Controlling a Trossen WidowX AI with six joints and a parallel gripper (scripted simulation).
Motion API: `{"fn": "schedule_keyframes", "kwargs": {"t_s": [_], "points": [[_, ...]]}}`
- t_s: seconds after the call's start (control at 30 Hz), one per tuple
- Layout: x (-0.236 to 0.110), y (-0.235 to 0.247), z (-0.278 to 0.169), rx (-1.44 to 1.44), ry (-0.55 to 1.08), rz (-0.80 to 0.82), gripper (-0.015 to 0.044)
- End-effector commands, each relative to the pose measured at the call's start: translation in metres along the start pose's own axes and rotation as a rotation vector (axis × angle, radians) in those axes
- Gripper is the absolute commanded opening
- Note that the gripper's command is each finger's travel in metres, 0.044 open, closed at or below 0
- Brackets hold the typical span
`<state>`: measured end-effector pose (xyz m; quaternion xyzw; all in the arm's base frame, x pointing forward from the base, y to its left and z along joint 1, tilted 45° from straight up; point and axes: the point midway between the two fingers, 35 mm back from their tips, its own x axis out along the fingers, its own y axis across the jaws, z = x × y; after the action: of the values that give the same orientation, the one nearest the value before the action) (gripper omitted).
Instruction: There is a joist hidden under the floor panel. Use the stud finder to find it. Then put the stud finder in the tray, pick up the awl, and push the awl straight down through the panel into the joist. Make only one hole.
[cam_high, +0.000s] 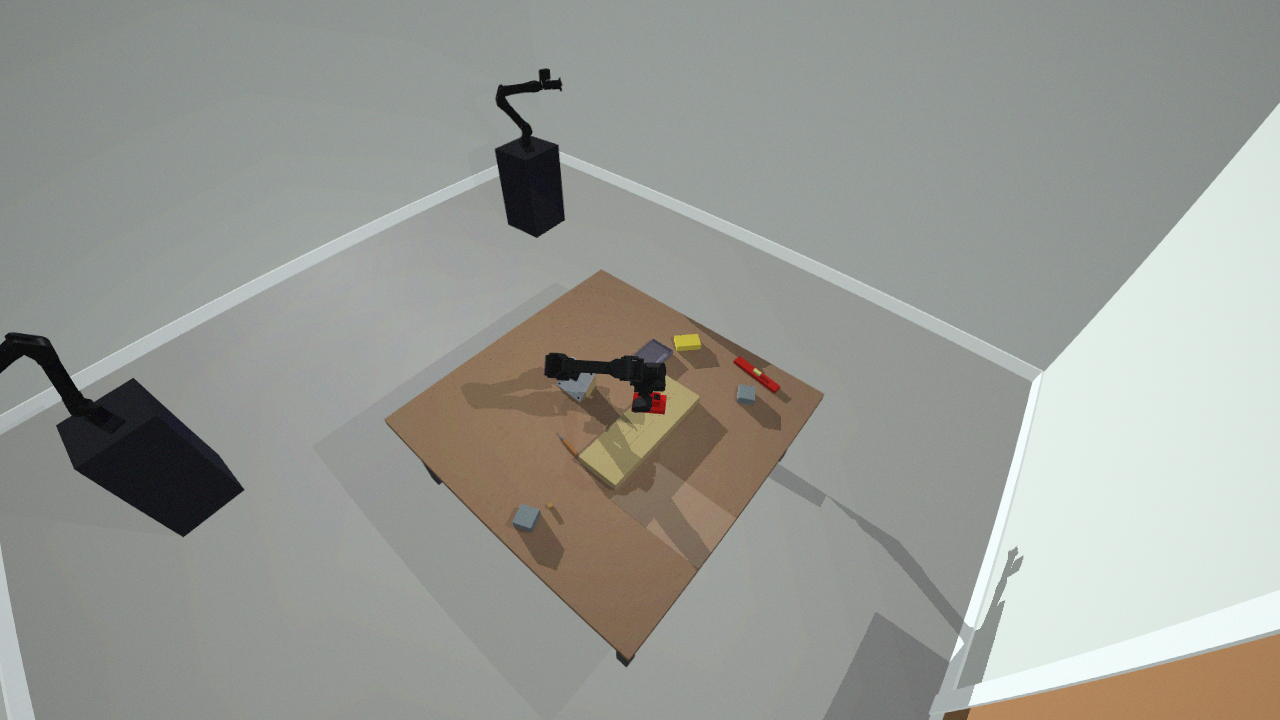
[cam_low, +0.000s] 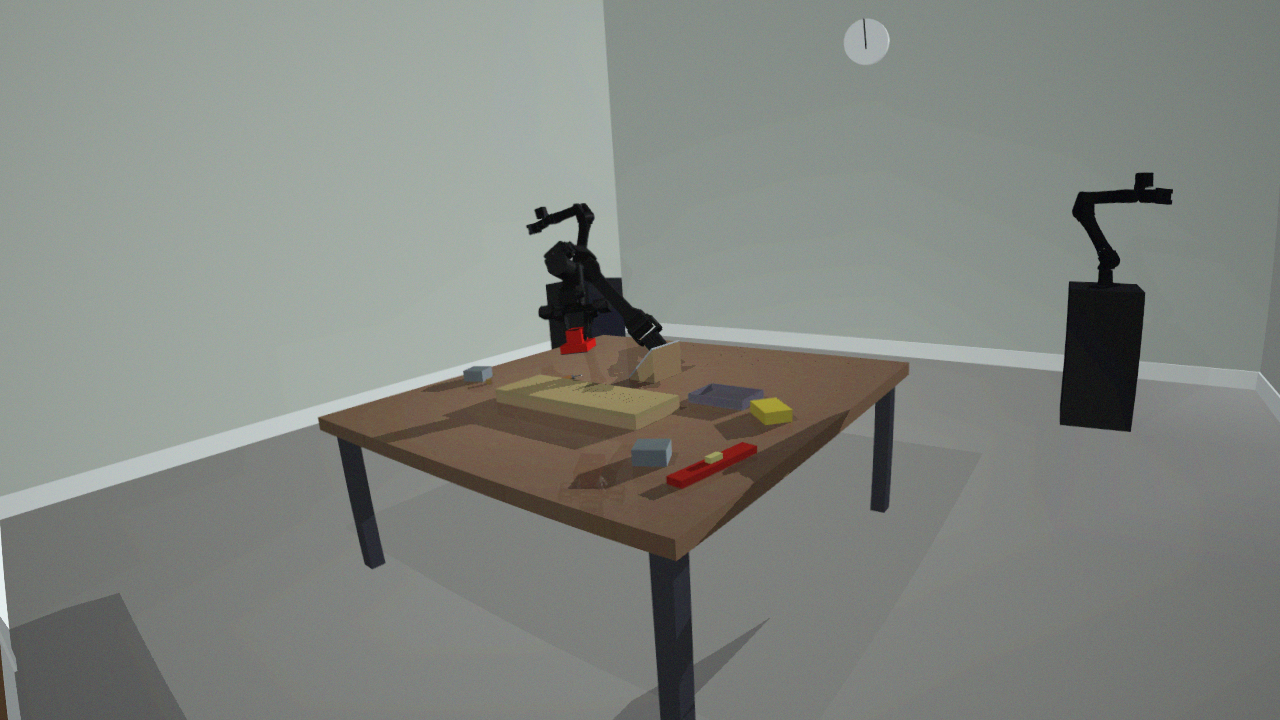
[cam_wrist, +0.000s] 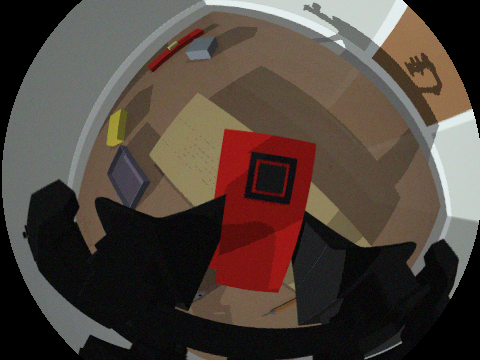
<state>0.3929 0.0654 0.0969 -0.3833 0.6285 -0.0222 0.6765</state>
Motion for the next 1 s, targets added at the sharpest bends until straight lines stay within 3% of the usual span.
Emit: {"fn": "schedule_keyframes", "kwargs": {"t_s": [0.0, 0.47, 0.97], "points": [[0.003, 0.045, 0.017, -0.116, -0.016, 0.046, 0.0000], [0.019, 0.194, 0.027, -0.476, -0.006, 0.165, 0.0000], [0.045, 0.339, -0.019, -0.846, 0.049, 0.253, 0.0000]]}}
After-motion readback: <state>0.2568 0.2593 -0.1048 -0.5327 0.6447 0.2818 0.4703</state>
